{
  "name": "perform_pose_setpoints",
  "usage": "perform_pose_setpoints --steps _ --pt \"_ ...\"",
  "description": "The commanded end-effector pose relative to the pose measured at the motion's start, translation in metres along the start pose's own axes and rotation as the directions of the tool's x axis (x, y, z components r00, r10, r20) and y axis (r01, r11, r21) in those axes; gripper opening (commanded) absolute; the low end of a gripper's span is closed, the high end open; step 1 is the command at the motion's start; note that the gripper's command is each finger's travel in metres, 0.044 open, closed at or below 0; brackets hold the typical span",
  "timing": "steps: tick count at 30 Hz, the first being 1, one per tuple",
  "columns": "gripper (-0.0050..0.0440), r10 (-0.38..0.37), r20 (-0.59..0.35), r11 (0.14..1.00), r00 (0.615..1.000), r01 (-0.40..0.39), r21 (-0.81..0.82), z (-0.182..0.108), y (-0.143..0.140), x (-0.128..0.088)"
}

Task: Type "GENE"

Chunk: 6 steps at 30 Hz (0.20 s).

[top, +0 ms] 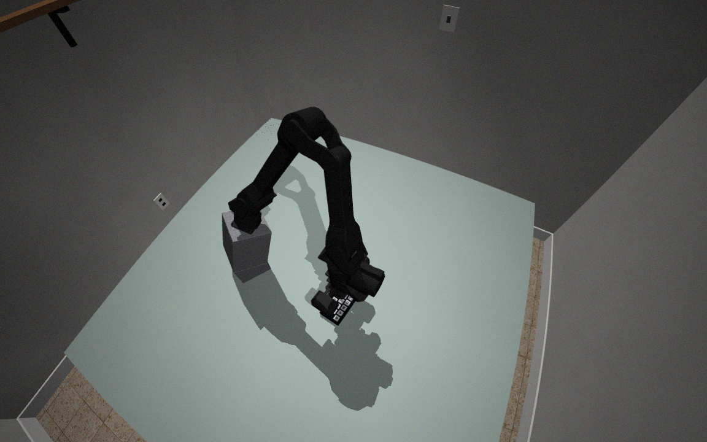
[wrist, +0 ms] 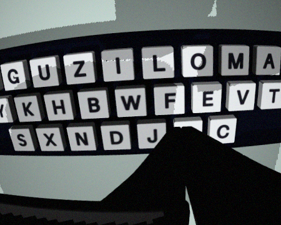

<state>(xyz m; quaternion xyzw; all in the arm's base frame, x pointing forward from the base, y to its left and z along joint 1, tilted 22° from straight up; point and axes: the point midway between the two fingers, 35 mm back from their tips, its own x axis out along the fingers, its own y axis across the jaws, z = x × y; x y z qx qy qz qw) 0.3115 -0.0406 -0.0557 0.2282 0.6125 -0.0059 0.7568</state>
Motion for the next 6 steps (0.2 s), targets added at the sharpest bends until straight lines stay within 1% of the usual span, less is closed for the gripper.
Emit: perform_pose_setpoints --steps 1,3,6 --pt "0.0 0.003 0.0 1.0 1.0 -0.003 -0.019 -0.017 0.038 0.001" --pt "0.0 0.005 0.003 1.0 1.0 -0.005 -0.013 -0.023 0.051 0.001" --pt "0.0 0.005 0.004 1.0 1.0 -0.005 -0.012 -0.024 0.052 0.0"
